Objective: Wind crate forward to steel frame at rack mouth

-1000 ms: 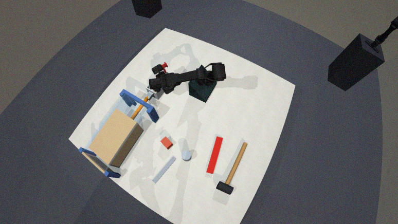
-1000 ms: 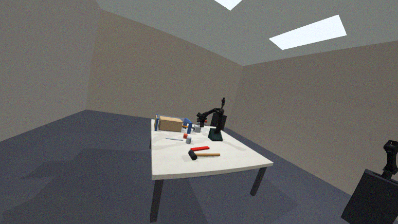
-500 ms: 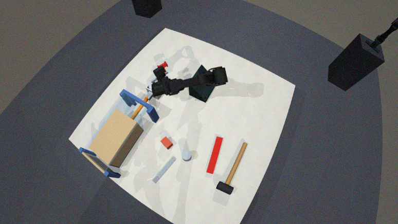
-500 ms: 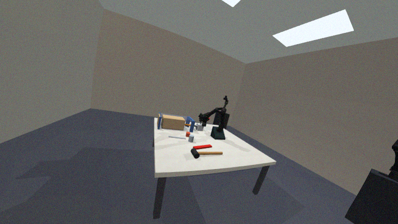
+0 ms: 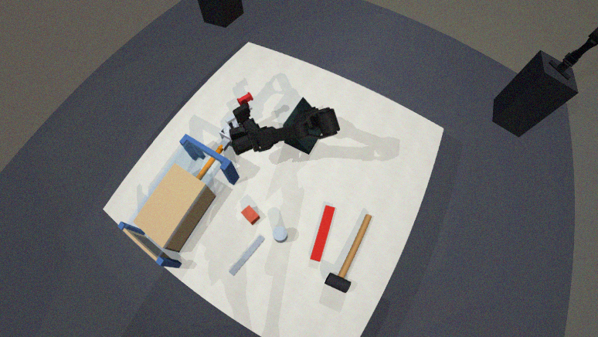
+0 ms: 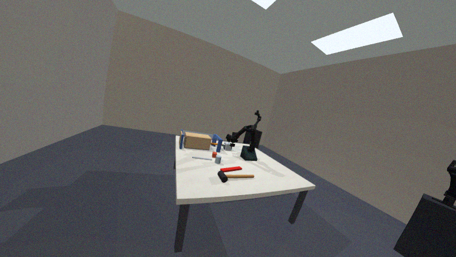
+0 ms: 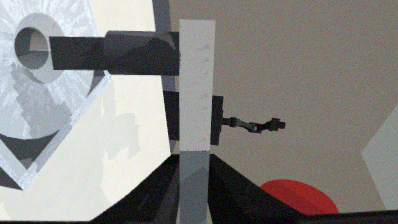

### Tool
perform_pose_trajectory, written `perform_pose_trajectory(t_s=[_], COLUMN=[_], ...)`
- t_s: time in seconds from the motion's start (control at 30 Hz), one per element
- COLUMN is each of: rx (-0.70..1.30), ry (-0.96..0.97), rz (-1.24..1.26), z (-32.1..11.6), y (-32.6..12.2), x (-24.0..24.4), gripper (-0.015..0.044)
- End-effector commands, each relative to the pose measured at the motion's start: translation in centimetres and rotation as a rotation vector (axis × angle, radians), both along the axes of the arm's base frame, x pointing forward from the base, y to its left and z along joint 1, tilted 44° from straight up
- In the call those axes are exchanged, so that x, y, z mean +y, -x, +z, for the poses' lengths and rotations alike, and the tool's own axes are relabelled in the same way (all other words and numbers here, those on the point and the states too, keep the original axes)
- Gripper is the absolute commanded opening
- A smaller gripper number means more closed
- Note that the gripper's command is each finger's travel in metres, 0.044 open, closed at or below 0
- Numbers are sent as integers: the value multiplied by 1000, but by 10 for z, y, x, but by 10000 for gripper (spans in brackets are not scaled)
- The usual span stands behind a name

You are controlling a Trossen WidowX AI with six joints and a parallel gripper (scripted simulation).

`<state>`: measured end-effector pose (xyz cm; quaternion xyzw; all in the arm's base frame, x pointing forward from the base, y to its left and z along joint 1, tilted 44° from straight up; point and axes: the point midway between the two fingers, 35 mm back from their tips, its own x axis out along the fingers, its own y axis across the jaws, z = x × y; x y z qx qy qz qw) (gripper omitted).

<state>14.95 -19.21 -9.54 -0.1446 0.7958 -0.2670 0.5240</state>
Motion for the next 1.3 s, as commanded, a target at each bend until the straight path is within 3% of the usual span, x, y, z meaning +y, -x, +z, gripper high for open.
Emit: perform_pose_trajectory(t_s=[0.0,0.23,0.87,1.27], rx=[20,54,53,41], ry=[61,162,149,198], rz=[14,47,47,27], z=[1,1,14,1], y=[1,1,3,4], x=[-1,-1,-12,-7], gripper=[0,0,0,0])
